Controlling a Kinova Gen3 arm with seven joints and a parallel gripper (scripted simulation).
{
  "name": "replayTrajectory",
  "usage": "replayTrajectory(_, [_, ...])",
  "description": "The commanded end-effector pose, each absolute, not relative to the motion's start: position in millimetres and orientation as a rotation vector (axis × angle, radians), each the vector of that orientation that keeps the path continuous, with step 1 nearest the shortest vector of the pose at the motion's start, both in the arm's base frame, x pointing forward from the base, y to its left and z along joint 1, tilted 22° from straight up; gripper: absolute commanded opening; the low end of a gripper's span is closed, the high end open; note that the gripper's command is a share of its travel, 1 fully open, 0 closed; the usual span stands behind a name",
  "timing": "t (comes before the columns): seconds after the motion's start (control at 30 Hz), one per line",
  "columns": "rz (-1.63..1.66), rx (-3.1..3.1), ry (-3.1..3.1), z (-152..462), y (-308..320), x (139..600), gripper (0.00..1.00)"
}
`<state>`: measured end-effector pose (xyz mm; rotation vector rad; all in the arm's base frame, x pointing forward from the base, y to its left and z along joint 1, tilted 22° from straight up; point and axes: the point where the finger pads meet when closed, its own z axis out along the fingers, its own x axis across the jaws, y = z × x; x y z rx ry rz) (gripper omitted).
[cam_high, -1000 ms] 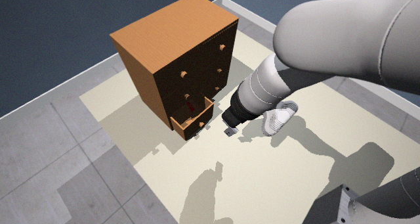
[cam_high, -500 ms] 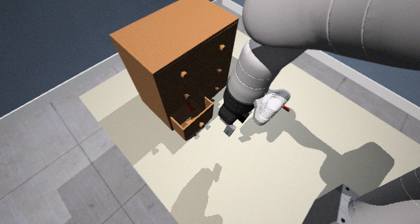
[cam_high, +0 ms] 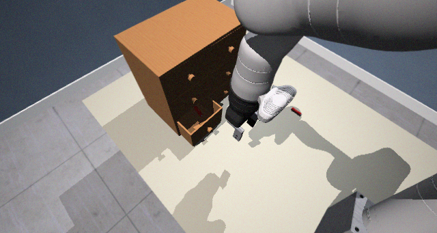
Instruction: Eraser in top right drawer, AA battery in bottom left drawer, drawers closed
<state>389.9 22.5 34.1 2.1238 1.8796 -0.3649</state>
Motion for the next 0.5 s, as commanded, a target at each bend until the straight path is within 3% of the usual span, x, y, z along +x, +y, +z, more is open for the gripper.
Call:
replayTrajectory(0.0, [-0.381,2.138,1.865,35.8,19.5,391.2,1.00])
replayTrajectory(0.47, [-0.391,2.145,1.867,36.2,19.7,391.1,1.00])
